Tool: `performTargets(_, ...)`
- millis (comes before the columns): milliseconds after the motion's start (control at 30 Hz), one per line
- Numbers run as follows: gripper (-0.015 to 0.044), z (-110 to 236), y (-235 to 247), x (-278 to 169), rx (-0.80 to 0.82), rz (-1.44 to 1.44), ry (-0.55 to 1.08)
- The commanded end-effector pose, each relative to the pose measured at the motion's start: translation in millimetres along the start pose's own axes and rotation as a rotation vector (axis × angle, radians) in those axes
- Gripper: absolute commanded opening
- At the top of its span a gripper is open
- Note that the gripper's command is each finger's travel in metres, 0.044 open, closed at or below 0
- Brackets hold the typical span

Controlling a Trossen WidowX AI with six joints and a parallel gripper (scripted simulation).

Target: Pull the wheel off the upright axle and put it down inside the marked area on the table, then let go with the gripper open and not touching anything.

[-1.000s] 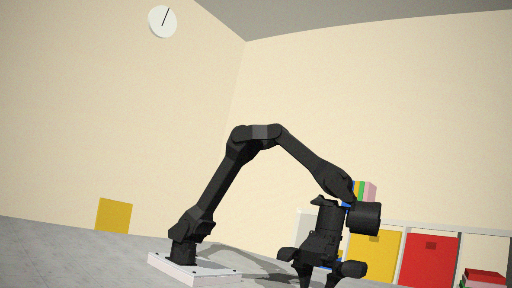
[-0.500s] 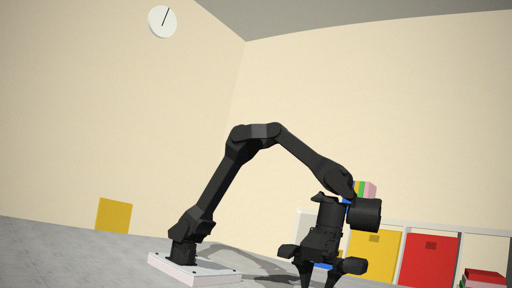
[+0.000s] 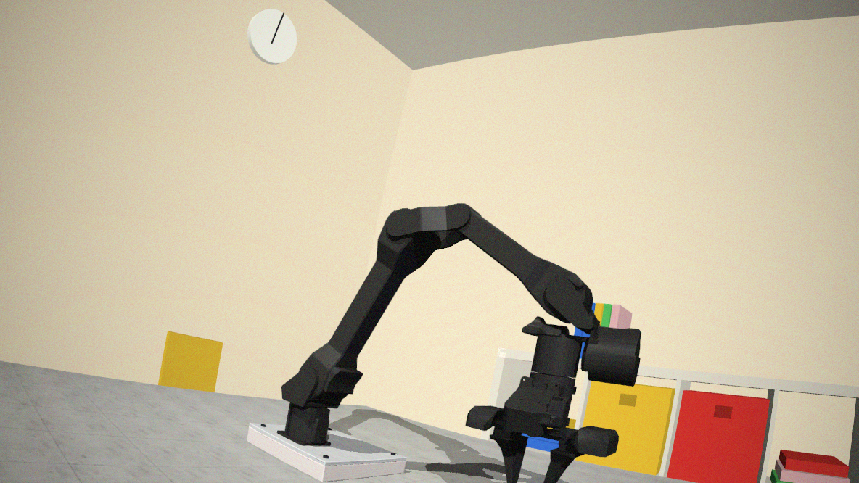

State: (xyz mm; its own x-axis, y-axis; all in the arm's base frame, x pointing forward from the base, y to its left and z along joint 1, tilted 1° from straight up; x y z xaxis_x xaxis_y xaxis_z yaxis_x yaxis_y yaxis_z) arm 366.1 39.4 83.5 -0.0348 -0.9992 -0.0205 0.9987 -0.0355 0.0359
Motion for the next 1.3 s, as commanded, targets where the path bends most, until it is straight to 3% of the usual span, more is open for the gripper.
performTargets(0, 0.0000, 5, 2, 0, 0.007, -0.001, 0.000)
performTargets(1267, 0.0000, 17, 1, 0, 0.008, -0.002, -0.001)
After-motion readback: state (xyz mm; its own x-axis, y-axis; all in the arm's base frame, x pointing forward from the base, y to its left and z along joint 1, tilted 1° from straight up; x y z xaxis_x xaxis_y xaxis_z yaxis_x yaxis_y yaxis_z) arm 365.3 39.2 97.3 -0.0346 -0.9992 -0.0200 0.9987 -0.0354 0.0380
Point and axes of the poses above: the point midway between the two fingers, 35 mm back from their tips, its own z axis back along the fingers, its own y axis across the jaws, x = y × z, the point moved 1 cm from there along z, back along the fingers, and after that the axes turned 2 degrees about -z, right-handed, at the moved point
